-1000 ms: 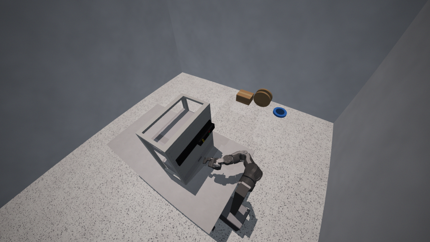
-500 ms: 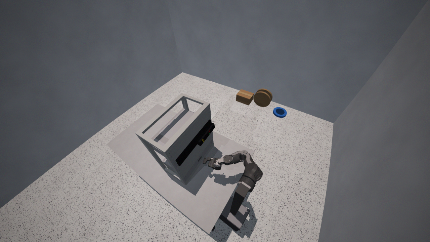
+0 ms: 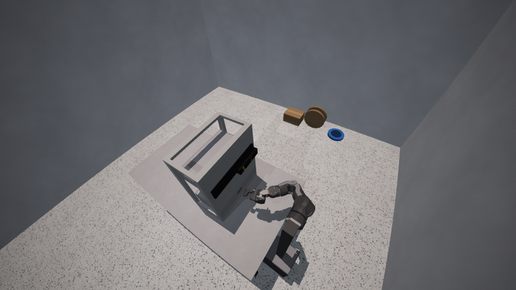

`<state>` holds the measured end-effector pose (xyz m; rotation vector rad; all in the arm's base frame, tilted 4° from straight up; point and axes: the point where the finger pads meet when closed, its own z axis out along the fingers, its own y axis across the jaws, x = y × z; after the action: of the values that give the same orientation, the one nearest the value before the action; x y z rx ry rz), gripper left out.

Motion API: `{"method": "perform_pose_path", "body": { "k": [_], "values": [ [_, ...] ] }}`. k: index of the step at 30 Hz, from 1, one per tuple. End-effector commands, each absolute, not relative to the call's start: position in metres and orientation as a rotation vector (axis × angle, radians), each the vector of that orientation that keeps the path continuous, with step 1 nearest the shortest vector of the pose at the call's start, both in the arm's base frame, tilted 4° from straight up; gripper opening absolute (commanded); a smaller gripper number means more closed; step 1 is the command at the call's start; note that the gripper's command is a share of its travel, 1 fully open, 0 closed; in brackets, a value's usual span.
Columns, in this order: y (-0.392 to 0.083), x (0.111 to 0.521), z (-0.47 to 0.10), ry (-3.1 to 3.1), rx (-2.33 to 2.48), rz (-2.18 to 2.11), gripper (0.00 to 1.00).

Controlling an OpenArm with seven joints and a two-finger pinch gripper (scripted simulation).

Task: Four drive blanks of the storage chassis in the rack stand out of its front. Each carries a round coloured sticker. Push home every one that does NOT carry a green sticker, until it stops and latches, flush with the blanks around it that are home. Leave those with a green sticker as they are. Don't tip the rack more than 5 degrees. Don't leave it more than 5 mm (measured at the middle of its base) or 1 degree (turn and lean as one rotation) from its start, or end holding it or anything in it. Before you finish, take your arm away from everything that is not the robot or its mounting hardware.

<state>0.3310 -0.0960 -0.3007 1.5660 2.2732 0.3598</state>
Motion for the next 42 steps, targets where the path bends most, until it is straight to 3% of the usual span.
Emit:
{"method": "perform_pose_path", "body": {
  "k": [1,16,26,42],
  "values": [
    [-0.094,0.333,-0.298,2.267,1.566,0.391,1.00],
    [-0.084,0.338,-0.265,2.172,1.625,0.750,1.00],
    [-0.104,0.345,-0.220,1.953,1.630,1.059,1.00],
    [-0.193,0.324,-0.117,1.472,1.421,1.295,1.00]
  ]
}}
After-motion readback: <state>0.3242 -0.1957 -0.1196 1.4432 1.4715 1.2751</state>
